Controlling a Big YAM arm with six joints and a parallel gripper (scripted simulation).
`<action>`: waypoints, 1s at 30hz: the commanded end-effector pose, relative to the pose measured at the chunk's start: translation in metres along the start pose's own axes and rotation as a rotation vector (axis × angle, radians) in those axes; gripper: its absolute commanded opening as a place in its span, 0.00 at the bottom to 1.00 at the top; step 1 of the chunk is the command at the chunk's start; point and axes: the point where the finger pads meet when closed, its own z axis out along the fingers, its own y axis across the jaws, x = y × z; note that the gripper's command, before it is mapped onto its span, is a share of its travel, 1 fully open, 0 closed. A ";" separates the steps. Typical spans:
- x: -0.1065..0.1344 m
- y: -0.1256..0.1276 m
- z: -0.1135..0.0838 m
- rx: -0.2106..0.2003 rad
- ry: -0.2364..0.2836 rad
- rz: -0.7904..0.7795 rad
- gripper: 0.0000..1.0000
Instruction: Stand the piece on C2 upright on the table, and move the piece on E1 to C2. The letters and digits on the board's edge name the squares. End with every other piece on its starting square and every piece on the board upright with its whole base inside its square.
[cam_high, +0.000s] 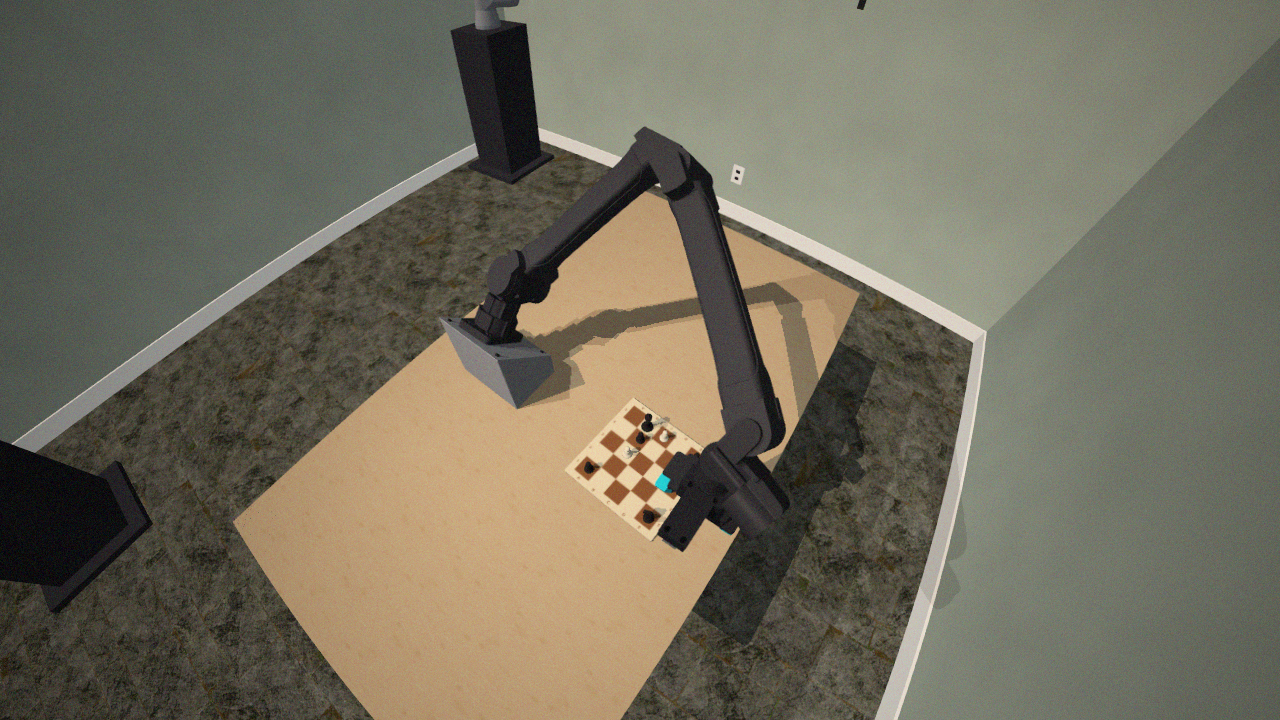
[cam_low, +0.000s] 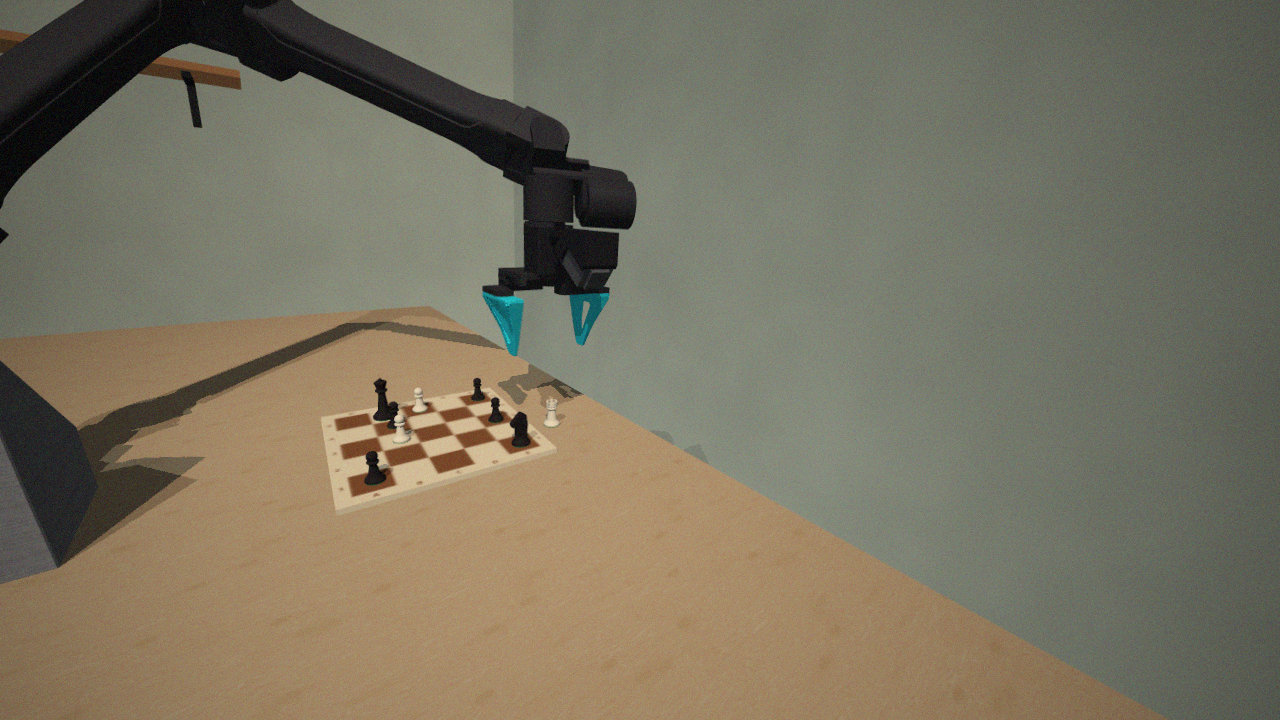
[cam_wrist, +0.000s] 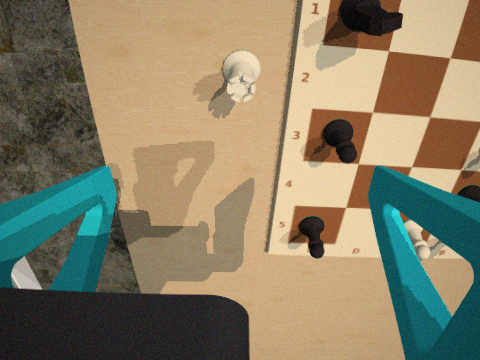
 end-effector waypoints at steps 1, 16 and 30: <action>0.005 0.013 0.001 -0.005 -0.007 -0.039 1.00; 0.004 0.011 0.003 -0.002 -0.007 -0.044 1.00; -0.018 -0.012 -0.023 -0.037 -0.027 -0.521 1.00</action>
